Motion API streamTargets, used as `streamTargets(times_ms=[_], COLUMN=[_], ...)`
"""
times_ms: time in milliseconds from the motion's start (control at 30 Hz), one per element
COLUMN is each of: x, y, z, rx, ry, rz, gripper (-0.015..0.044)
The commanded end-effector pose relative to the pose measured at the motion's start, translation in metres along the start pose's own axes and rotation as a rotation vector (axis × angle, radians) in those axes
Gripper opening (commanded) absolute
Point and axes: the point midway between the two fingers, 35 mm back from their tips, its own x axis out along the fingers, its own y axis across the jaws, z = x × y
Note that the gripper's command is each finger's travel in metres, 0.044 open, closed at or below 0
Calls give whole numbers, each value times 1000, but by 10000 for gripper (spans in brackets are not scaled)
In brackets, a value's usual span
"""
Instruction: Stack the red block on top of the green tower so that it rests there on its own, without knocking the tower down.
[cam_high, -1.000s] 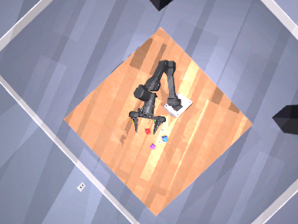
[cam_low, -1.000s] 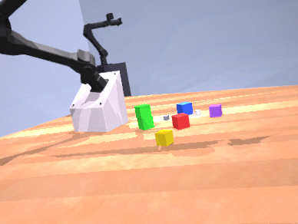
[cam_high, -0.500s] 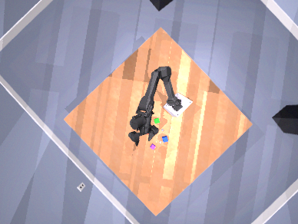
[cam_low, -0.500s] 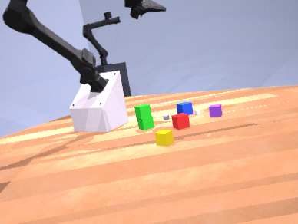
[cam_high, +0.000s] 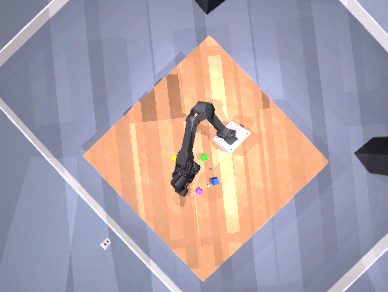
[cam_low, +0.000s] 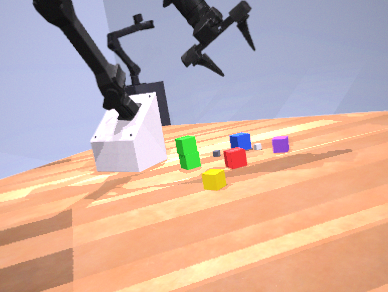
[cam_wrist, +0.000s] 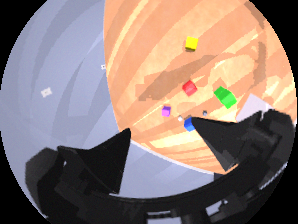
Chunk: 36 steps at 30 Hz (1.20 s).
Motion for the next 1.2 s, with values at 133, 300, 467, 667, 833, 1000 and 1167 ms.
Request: streamTargets(times_ms=[133, 300, 467, 667, 833, 1000, 1167], x=[51, 79, 99, 97, 116, 145, 146], y=[-35, -62, -86, -86, -95, -114, -114], z=[5, 7, 8, 10, 15, 23, 25], rx=[-271, -458, -624, -630, -630, -631, -631], ry=[-55, -59, -41, -40, -40, -42, -42], rz=[-257, -425, -569, -574, -574, -576, -576], gripper=[440, 440, 440, 440, 440, 440, 440])
